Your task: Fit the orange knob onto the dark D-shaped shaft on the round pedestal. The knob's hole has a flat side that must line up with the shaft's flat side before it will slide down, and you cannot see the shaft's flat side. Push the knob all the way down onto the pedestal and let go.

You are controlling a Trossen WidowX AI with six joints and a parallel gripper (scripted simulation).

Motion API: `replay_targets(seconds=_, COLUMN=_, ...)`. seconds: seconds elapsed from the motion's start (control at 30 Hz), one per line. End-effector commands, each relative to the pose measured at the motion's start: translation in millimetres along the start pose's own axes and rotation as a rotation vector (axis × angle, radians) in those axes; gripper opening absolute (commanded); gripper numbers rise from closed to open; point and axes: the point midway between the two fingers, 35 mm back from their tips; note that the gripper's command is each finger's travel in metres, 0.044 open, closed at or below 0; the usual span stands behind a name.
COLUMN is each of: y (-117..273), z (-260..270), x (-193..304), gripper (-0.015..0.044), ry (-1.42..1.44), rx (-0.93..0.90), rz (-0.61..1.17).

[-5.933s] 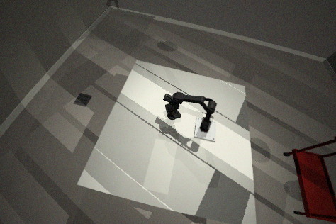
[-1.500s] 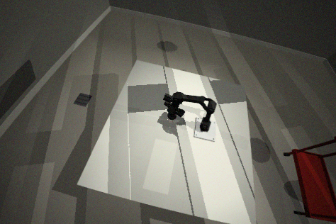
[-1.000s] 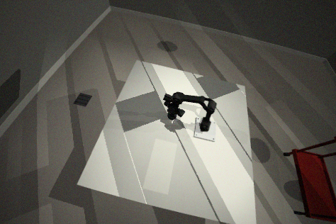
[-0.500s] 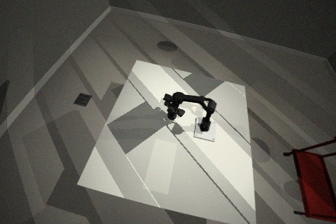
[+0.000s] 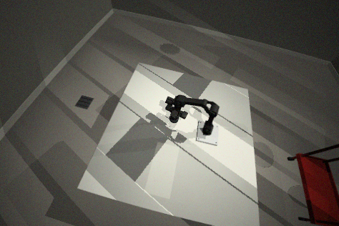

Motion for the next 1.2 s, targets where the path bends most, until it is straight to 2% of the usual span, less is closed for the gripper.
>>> replay_targets(seconds=0.0, y=-1.2, z=-0.9, x=-0.1, gripper=0.0, ry=0.009, rx=0.003, rz=0.0)
replay_targets(seconds=1.03, y=2.8, z=-0.6, x=0.0, gripper=0.0, ry=0.009, rx=0.003, rz=0.0)
replay_targets(seconds=1.17, y=2.8, z=-0.6, x=0.0, gripper=0.0, ry=0.099, rx=0.003, rz=0.0)
Point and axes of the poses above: the point midway between the two fingers, 35 mm back from their tips, its own y axis back along the fingers, its own z axis across the jaws, x = y × z, and after that the axes turned 5 degrees about -y, right-handed
